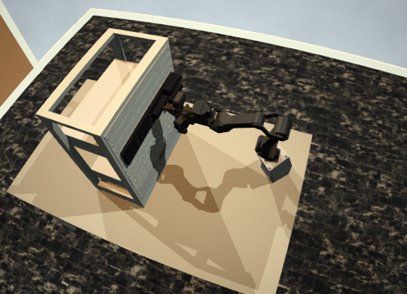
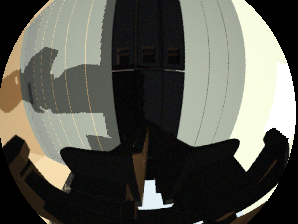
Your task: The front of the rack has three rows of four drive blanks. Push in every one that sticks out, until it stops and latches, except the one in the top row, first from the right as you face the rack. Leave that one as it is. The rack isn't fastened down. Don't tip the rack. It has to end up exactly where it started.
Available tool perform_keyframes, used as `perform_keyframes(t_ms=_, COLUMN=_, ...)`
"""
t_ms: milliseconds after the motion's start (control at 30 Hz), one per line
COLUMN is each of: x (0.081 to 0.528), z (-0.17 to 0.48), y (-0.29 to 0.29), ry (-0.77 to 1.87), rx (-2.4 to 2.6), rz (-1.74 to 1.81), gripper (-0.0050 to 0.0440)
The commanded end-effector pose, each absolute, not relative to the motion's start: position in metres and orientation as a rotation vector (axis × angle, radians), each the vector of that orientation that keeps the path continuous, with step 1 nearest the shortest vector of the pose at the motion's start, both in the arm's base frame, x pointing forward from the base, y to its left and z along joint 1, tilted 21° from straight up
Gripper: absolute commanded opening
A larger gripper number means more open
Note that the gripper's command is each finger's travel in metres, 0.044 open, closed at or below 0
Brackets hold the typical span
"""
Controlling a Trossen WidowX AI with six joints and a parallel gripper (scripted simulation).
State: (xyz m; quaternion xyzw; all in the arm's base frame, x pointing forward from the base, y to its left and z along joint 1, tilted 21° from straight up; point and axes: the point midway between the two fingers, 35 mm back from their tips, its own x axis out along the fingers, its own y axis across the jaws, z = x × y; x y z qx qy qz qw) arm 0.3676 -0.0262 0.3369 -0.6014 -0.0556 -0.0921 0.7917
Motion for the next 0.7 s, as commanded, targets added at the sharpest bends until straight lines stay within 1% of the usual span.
perform_keyframes(t_ms=0, x=0.3648, z=0.35, y=-0.0259, ry=-0.15, rx=-1.291, rz=-0.218, gripper=0.0)
perform_keyframes(t_ms=300, x=0.3739, z=0.3541, y=-0.0264, ry=-0.15, rx=-1.291, rz=-0.218, gripper=0.0)
perform_keyframes(t_ms=667, x=0.374, z=0.3542, y=-0.0264, ry=-0.15, rx=-1.291, rz=-0.218, gripper=0.0)
